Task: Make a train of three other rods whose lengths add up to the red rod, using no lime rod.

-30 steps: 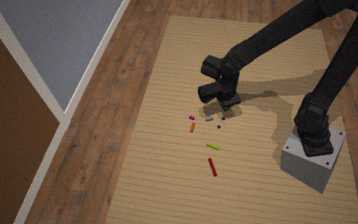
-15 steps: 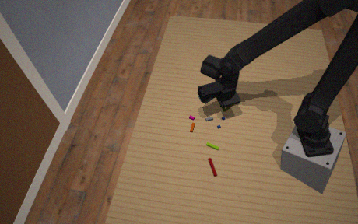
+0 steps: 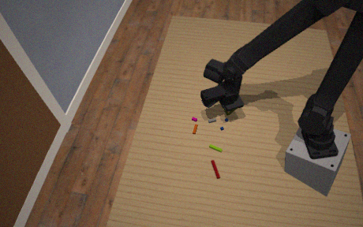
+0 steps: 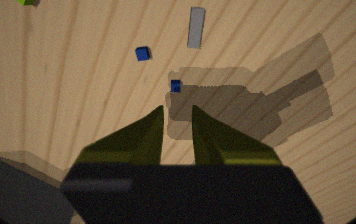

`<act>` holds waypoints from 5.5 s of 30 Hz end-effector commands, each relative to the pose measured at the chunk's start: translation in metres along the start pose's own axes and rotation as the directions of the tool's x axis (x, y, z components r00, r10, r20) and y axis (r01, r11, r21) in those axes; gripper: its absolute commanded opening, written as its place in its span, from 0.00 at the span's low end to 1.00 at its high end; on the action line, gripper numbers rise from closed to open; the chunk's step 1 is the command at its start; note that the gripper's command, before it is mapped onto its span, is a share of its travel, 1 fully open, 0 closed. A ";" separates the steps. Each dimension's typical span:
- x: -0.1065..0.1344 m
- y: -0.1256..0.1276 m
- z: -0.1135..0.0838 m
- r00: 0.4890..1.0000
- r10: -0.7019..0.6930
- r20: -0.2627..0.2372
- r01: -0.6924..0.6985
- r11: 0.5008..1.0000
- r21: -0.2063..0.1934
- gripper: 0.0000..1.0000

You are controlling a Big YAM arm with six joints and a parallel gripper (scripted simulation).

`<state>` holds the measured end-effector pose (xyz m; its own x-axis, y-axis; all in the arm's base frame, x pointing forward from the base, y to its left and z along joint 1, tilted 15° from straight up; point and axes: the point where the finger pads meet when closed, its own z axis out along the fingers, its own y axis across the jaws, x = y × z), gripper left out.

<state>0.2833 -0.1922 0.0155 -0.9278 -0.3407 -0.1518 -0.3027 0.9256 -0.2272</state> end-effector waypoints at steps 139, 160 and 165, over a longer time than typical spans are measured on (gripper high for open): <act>0.012 0.001 0.038 1.000 0.005 0.003 -0.005 1.000 0.005 0.24; 0.012 0.001 0.038 1.000 0.005 0.003 -0.005 1.000 0.005 0.24; 0.012 0.001 0.039 1.000 0.005 0.000 -0.005 1.000 0.000 0.24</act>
<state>0.2817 -0.1981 -0.0237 -0.9289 -0.3394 -0.1486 -0.3028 0.9266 -0.2231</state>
